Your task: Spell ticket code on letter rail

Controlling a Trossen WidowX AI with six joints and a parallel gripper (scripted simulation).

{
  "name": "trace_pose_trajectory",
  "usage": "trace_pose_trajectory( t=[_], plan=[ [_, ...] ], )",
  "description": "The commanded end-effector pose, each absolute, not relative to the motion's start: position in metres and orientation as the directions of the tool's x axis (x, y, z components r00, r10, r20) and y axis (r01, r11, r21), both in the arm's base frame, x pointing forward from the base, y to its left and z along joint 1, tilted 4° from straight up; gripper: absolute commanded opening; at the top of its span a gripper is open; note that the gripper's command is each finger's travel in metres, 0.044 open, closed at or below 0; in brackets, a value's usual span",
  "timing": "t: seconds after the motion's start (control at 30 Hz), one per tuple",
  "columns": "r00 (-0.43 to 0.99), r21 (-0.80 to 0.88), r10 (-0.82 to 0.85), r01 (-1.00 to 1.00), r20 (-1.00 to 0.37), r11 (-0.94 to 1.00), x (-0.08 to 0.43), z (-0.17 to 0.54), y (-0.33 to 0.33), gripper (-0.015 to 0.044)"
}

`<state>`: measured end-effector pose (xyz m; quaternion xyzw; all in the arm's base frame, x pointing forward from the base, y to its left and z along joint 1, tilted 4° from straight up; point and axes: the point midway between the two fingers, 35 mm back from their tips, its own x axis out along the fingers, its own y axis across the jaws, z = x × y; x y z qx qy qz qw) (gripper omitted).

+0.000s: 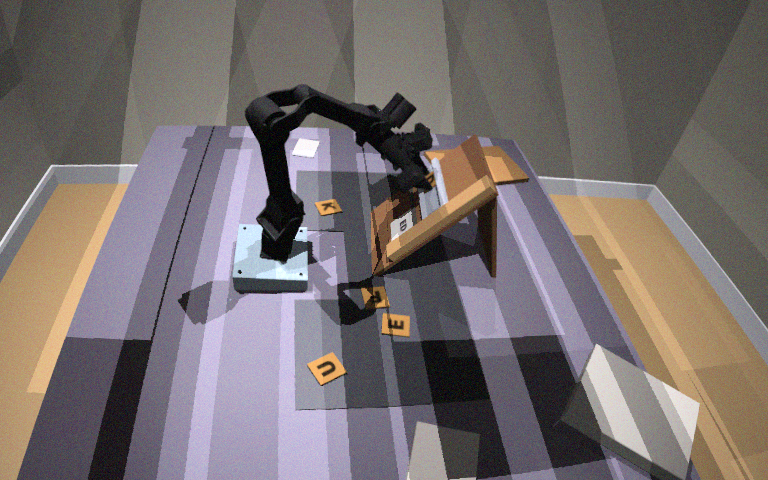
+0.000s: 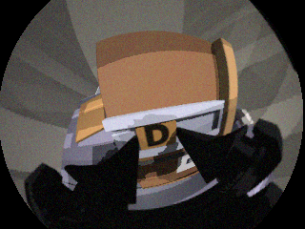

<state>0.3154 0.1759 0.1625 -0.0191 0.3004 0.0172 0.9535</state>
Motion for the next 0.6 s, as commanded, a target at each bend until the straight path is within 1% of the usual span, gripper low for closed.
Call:
trace_pose_trajectory(
  t=[0.0,0.57],
  plan=[
    [0.817,-0.030,0.024,-0.051,-0.577,0.998,0.314,0.161,0.173,0.0000],
    [0.817,-0.032,0.023,-0.051,-0.577,0.998,0.315,0.161,0.160,0.0000]
  ],
)
